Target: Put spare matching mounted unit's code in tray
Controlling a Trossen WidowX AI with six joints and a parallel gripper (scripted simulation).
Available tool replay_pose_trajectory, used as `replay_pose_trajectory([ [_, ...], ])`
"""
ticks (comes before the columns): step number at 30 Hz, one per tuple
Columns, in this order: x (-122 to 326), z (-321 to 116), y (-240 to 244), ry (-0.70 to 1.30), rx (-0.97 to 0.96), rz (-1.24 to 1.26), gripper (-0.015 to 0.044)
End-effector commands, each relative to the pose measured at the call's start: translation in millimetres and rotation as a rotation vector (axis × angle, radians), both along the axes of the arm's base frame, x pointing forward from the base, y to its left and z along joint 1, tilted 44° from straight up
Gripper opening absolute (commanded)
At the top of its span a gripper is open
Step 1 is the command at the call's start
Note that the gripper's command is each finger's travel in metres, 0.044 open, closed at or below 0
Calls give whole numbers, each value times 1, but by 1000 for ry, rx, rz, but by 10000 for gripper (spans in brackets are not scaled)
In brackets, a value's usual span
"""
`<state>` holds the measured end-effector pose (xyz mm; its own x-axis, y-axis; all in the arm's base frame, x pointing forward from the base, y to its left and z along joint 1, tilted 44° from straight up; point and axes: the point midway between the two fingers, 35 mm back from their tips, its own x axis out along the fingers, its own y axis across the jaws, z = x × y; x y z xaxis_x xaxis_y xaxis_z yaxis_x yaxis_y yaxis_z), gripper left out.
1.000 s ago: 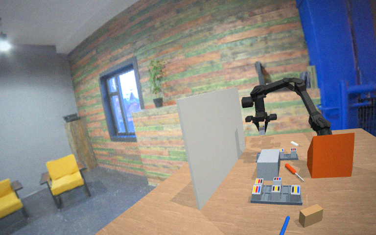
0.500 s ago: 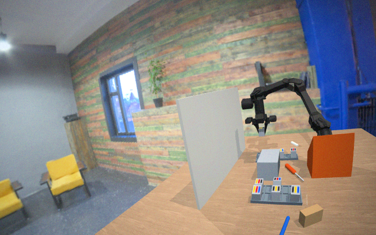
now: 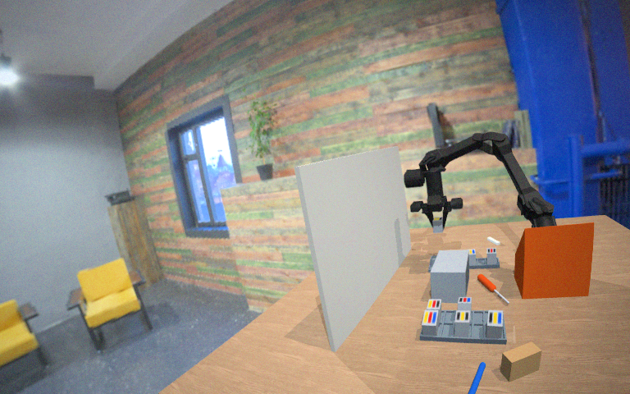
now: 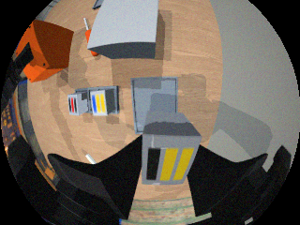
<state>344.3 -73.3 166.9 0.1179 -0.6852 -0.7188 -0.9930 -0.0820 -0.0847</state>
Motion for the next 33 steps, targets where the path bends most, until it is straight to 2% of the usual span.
replay_pose_trajectory([
  [1,1,-4,-2,6,3,6,0],
  [33,8,-28,-24,5,5,6,0],
])
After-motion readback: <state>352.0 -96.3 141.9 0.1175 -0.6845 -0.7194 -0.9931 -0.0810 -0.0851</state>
